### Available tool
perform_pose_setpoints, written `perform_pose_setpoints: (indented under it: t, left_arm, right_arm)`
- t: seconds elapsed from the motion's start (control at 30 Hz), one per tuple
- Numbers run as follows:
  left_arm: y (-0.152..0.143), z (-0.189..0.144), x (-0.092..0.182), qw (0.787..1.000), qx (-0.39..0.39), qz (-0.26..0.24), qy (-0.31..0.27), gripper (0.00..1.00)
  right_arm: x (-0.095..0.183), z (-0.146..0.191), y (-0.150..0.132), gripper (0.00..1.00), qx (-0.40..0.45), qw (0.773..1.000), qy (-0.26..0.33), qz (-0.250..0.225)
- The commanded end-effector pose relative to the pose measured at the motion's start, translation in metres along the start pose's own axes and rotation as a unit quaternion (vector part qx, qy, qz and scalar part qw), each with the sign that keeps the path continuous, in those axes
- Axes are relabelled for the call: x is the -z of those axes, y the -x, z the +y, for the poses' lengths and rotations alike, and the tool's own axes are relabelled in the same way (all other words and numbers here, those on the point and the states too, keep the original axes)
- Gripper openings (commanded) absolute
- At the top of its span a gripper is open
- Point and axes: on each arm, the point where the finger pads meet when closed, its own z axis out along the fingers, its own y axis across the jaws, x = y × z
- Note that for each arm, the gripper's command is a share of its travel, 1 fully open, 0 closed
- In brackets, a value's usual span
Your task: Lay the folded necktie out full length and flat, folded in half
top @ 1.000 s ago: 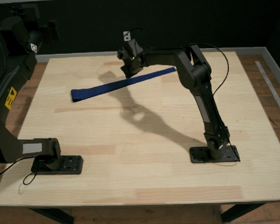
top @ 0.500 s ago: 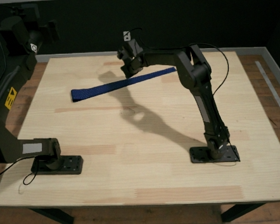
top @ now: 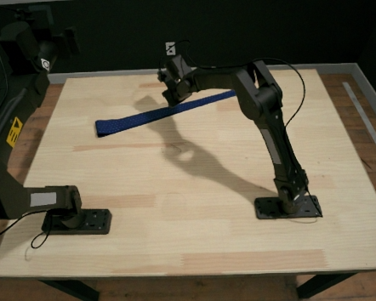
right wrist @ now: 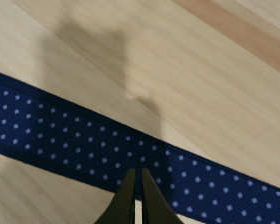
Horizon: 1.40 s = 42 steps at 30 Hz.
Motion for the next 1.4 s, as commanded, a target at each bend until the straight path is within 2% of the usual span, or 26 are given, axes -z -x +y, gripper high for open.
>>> perform_pose_setpoints:
  t: [0.0,1.37]
  left_arm:
    - [0.0,0.0,0.0,1.0,0.0,0.0,0.0,1.0]
    - [0.0,0.0,0.0,1.0,0.0,0.0,0.0,1.0]
  right_arm:
    - [-0.006,0.0,-0.004,0.04,0.001,1.0,0.002,-0.001]
    - [-0.04,0.0,-0.033,0.04,0.001,1.0,0.002,-0.001]
